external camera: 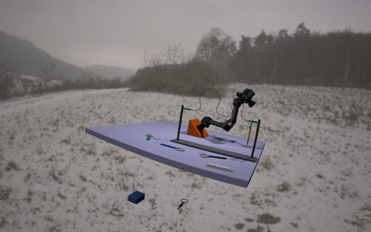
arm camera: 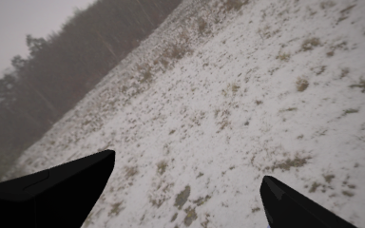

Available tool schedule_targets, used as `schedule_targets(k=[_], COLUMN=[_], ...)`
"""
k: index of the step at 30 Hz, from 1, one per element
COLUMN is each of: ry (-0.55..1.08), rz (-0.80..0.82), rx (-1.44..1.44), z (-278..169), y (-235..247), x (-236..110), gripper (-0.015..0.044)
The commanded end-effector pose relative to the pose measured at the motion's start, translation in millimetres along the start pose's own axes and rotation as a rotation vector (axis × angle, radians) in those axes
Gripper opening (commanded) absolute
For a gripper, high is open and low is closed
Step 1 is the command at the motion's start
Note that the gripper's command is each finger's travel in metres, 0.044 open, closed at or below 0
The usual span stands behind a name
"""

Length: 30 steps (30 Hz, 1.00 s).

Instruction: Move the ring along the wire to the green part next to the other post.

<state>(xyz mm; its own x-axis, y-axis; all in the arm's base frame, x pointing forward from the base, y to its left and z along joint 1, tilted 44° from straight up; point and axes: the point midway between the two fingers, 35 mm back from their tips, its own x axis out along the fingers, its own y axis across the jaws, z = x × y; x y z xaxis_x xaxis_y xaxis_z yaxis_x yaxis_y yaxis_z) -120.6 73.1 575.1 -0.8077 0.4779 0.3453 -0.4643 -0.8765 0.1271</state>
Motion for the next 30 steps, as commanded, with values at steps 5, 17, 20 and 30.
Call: schedule_targets(k=[5,17,20,30], ry=[0.008,0.068,0.087,0.171], rz=[0.053,0.354,0.430,0.710], rx=[0.031,0.207,0.251,0.410], z=[-1,0,1,12], y=[13,90,108,167], x=[1,-13,-22,-69], gripper=[0.0269,0.0160,0.0160,0.0160])
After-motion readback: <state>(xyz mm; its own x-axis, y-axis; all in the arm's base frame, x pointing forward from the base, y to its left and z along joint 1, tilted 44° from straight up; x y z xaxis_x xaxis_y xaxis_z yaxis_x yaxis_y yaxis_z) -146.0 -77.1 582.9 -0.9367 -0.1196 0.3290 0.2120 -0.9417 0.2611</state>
